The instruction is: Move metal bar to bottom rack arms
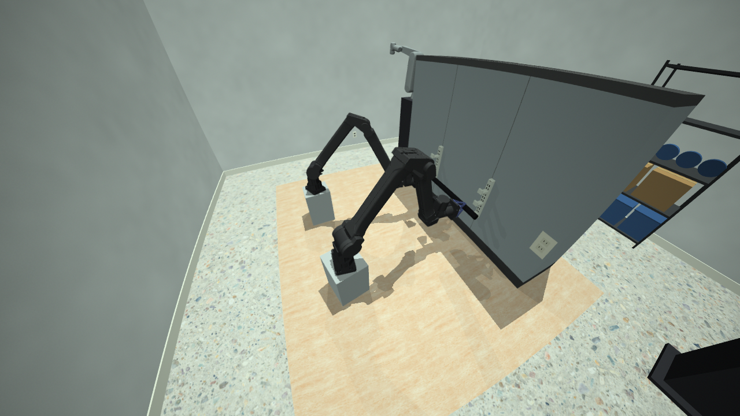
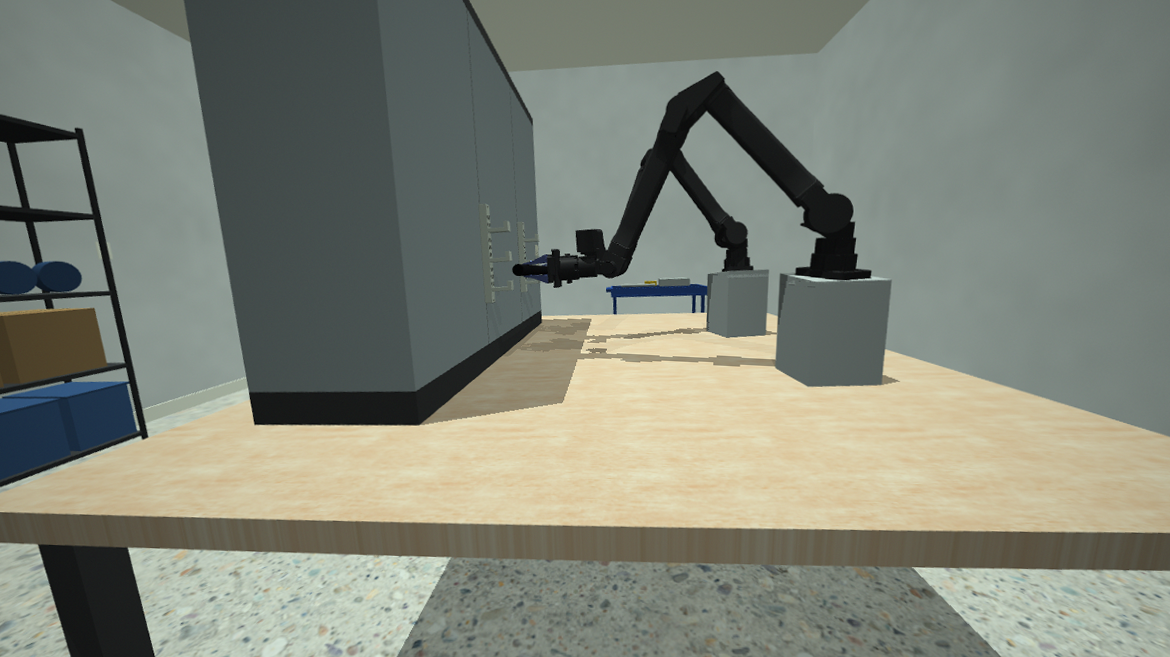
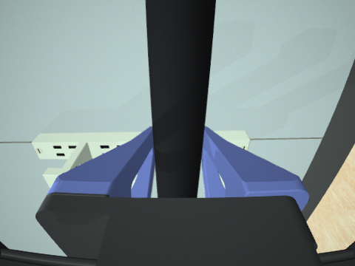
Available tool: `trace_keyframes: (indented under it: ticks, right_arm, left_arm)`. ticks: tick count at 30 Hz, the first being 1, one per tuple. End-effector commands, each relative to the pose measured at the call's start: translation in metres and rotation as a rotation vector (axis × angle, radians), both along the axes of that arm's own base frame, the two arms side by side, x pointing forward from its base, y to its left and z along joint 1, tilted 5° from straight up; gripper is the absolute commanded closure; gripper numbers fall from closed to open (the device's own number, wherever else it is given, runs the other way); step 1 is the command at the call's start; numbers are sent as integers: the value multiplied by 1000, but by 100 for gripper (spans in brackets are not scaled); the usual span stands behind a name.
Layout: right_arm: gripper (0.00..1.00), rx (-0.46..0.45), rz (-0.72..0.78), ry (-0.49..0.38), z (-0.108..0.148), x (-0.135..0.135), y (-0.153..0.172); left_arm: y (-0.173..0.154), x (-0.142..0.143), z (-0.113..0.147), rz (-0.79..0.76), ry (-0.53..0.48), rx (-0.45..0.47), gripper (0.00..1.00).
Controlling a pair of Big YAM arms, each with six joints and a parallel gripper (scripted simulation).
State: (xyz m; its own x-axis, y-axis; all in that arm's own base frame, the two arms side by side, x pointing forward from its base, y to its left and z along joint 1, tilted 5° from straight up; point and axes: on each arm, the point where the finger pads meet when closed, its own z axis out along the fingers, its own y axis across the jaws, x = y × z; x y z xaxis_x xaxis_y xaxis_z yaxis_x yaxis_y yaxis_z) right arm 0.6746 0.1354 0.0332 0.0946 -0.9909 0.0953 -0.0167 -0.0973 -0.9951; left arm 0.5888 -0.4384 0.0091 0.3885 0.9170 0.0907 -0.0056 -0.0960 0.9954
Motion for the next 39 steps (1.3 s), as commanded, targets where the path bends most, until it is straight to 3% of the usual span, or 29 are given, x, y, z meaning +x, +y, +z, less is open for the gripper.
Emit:
trace_keyframes:
  ticks: [1, 39]
  right_arm:
    - [100, 22, -10, -90, 58, 18, 1]
    - [100, 22, -10, -90, 62, 17, 6]
  left_arm:
    - [1, 31, 36, 35, -73, -55, 100]
    - [5, 32, 34, 35, -73, -55, 100]
